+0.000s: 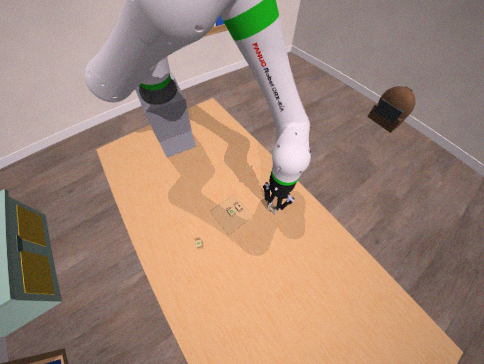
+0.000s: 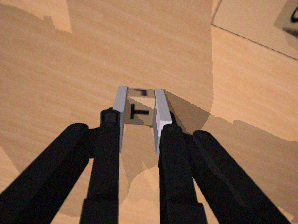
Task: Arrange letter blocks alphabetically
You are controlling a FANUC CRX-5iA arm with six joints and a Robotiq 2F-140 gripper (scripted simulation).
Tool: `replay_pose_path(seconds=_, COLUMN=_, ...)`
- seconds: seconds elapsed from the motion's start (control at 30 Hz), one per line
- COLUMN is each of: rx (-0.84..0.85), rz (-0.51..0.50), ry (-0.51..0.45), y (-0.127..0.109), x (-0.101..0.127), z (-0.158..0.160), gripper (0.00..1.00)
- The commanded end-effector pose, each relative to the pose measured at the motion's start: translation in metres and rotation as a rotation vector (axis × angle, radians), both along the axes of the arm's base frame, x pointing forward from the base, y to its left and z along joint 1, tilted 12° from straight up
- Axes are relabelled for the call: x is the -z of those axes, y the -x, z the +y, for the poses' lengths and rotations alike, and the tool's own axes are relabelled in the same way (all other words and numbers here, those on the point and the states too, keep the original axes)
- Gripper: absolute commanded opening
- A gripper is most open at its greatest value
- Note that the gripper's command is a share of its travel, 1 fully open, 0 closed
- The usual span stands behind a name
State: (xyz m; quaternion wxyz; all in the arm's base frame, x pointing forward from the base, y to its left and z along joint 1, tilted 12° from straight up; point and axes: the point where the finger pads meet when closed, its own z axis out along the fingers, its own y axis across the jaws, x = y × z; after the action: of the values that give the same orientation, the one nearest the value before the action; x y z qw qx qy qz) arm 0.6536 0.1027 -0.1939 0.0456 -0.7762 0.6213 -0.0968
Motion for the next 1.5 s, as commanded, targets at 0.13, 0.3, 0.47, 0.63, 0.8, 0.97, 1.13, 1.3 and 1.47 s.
replay_pose_path(seconds=0.13, rx=0.000, rz=0.000, ry=0.000, y=0.000, x=0.000, z=0.000, gripper=0.13)
replay_pose_path(seconds=0.3, rx=0.000, rz=0.000, ry=0.000, y=0.000, x=0.000, z=0.000, gripper=0.13)
replay_pose_path(seconds=0.47, rx=0.000, rz=0.000, ry=0.000, y=0.000, x=0.000, z=0.000, gripper=0.13)
replay_pose_path(seconds=0.63, rx=0.000, rz=0.000, ry=0.000, y=0.000, x=-0.002, z=0.000, gripper=0.13)
replay_pose_path(seconds=0.8, rx=0.000, rz=0.000, ry=0.000, y=0.004, x=-0.020, z=0.001, gripper=0.13)
replay_pose_path(seconds=0.97, rx=0.000, rz=0.000, ry=0.000, y=0.008, x=-0.040, z=0.002, gripper=0.13)
replay_pose_path(seconds=1.13, rx=0.000, rz=0.000, ry=0.000, y=0.016, x=-0.076, z=0.004, gripper=0.13)
replay_pose_path(seconds=1.3, rx=0.000, rz=0.000, ry=0.000, y=0.020, x=-0.096, z=0.005, gripper=0.13)
replay_pose_path(seconds=1.47, rx=0.000, rz=0.000, ry=0.000, y=0.021, x=-0.098, z=0.005, gripper=0.13)
